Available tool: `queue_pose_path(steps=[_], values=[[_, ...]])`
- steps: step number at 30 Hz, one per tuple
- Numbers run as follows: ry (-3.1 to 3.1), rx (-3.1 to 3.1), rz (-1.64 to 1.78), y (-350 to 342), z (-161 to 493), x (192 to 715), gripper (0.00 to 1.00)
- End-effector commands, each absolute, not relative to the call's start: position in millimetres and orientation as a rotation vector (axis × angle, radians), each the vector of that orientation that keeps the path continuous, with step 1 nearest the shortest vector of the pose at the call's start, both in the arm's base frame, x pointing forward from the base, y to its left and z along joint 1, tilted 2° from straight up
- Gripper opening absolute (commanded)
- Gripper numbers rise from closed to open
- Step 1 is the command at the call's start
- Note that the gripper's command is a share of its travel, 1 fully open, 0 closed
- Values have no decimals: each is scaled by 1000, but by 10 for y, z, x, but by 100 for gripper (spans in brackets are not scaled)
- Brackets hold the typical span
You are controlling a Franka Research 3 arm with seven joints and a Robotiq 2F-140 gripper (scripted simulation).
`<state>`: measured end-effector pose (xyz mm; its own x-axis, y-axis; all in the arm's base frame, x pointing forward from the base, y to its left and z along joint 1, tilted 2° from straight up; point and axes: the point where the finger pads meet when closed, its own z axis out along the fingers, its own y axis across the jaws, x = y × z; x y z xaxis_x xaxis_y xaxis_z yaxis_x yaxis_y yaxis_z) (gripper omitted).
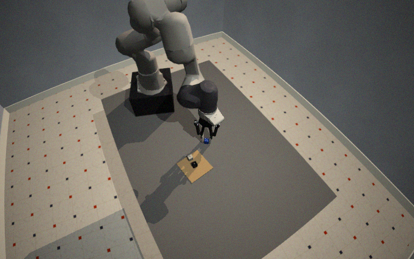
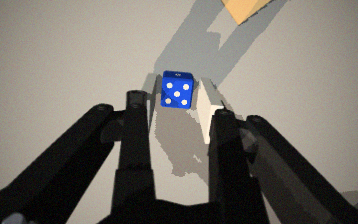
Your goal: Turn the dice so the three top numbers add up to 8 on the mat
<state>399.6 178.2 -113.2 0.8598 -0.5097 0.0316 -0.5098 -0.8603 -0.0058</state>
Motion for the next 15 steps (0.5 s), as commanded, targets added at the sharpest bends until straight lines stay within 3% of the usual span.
queue_pose_path(steps=[1,4,5,15], values=[[-837,3027,54,1787,-1132,4010,25],[-837,3027,54,1787,-1132,4010,25],[-837,3027,54,1787,-1132,4010,13],[-837,3027,54,1787,-1132,4010,13]])
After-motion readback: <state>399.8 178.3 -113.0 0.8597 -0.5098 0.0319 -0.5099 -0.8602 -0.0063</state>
